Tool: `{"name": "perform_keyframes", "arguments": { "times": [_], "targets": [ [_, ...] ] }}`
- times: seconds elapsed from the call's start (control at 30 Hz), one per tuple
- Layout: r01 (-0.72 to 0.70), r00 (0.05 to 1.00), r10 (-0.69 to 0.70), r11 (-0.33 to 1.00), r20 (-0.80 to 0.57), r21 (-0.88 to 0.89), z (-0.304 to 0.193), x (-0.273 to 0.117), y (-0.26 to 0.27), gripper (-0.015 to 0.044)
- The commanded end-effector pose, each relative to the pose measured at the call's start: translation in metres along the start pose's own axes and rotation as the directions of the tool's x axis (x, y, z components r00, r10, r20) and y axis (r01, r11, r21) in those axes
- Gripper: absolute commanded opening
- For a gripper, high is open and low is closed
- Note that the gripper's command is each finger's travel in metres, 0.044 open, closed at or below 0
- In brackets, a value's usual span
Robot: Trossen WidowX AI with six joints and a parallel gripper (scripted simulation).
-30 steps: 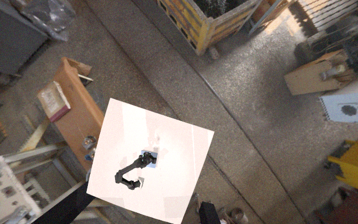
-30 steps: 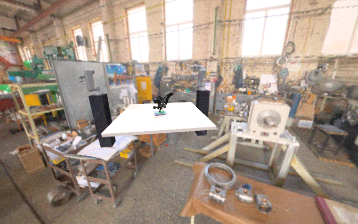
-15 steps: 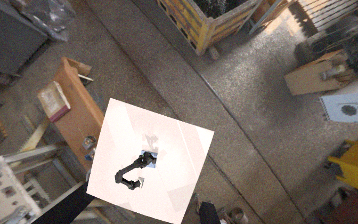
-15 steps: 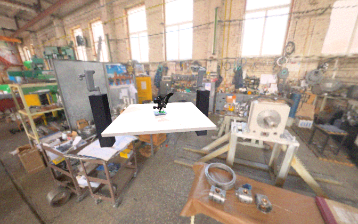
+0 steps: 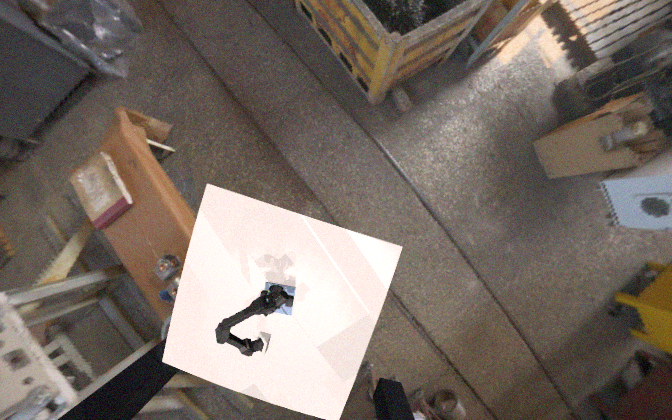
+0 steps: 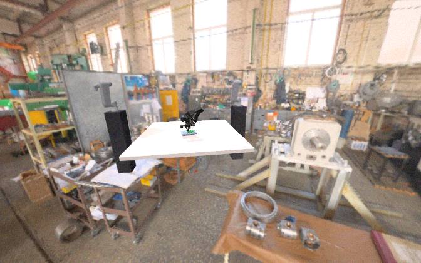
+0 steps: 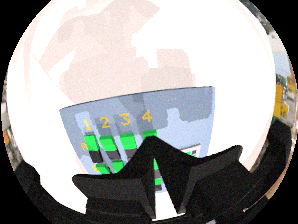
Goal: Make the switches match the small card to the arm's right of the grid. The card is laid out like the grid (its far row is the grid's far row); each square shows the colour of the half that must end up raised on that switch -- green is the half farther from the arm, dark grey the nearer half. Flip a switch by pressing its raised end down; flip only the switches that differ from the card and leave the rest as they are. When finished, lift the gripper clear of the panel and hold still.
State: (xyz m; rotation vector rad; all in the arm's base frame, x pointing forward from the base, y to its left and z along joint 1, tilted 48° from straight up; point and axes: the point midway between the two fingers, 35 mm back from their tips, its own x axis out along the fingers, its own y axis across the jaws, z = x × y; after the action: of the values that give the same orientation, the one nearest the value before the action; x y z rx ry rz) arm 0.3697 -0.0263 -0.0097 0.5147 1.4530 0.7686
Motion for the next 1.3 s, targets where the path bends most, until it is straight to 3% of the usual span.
{"name": "perform_keyframes", "arguments": {
  "times": [0.0,0.7,0.9,1.07,1.27],
  "targets": [
    [-0.002,1.000,0.001,1.000,0.003,0.002,0.001,0.001,0.000,0.0000],
    [-0.002,1.000,0.002,1.000,0.004,0.002,0.001,0.003,0.000,0.0000],
    [0.000,1.000,-0.001,1.000,0.028,0.003,-0.002,-0.059,0.000,0.0000],
    [0.000,1.000,0.000,1.000,0.029,0.003,-0.004,-0.061,0.000,0.0000],
    [0.000,1.000,0.000,1.000,0.027,0.005,-0.041,-0.060,0.021,0.0000]
  ]
}}
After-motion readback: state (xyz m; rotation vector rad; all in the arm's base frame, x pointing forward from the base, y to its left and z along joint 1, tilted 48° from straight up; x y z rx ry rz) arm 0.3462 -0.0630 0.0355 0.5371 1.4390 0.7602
